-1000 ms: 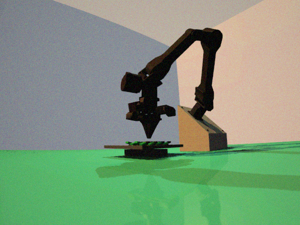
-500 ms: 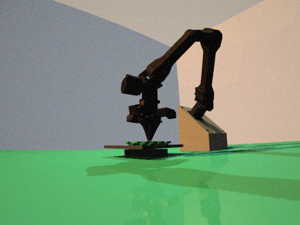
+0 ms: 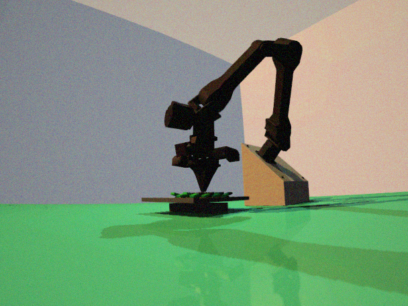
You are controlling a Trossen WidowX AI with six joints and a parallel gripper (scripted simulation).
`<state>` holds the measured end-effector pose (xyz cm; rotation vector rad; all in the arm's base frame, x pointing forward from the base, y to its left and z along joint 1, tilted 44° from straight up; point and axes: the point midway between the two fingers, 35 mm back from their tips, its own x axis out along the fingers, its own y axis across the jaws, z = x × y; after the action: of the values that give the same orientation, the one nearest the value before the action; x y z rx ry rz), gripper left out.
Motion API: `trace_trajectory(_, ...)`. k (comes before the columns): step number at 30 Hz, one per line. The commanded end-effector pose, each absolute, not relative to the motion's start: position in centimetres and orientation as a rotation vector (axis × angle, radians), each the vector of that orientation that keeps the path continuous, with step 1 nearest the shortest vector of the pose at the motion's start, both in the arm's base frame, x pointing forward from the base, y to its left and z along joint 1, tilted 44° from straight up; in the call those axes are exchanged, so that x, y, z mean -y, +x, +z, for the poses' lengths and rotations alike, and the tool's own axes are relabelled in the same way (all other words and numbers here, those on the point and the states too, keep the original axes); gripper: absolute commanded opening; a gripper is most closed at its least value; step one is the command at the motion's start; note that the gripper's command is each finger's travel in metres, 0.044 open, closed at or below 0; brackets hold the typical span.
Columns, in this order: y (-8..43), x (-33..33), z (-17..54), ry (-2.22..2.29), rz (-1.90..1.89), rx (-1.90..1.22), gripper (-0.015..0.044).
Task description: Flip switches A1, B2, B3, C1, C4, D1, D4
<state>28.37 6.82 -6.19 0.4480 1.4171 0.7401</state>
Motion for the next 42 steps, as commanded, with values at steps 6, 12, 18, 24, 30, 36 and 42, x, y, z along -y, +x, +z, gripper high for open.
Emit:
trace_trajectory(6, 28.33, -6.98, -6.28, 0.454, 0.740, -1.419, 0.0000)
trace_trajectory(12, 28.33, -7.04, -6.34, 0.454, 0.740, -1.419, 0.0000)
trace_trajectory(18, 28.33, -7.10, -6.40, 0.454, 0.740, -1.419, 0.0000)
trace_trajectory(24, 28.32, -7.15, -6.45, 0.454, 0.740, -1.419, 0.0000)
trace_trajectory(30, 28.32, -7.21, -6.51, 0.454, 0.740, -1.419, 0.0000)
trace_trajectory(36, 28.31, -7.27, -6.57, 0.454, 0.740, -1.419, 0.0000)
trace_trajectory(42, 28.31, -7.32, -6.62, 0.454, 0.740, -1.419, 0.0000)
